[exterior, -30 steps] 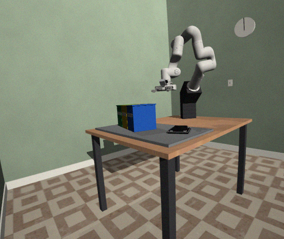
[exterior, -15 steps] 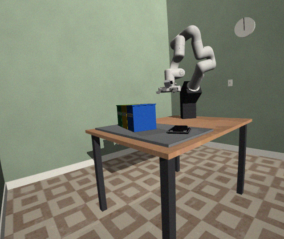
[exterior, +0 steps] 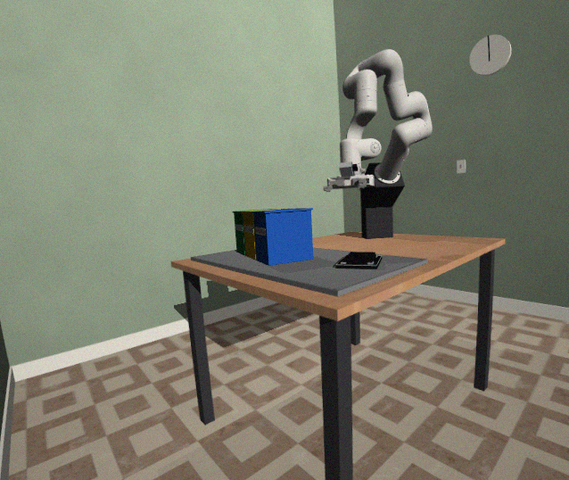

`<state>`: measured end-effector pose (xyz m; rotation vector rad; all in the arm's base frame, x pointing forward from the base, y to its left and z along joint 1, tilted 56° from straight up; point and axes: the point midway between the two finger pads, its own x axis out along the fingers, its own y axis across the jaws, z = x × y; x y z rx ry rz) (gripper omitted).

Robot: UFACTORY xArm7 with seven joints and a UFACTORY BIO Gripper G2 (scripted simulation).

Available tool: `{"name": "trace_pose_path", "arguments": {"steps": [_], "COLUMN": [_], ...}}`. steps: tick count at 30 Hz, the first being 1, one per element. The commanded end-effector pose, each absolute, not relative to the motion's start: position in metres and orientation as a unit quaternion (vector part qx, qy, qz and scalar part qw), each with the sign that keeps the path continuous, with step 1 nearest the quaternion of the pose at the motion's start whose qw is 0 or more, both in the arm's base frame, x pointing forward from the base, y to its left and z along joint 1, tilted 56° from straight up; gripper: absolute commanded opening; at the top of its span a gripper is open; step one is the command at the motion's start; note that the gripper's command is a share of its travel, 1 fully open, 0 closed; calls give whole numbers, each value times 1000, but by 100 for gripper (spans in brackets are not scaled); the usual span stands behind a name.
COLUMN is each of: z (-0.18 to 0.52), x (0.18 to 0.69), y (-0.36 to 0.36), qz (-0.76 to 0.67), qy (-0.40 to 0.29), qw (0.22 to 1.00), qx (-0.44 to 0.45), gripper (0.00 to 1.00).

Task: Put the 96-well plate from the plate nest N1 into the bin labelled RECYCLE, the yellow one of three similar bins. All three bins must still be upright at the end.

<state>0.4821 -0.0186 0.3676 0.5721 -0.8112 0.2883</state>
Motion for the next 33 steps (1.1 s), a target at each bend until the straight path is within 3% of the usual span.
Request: {"name": "trace_pose_path", "arguments": {"steps": [1,33], "z": [385,413], "x": [490,503], "y": [0,38], "qz": [135,135], "qy": [-388,-388], "qw": [870,870], "qx": [272,272], "gripper": [37,37]}}
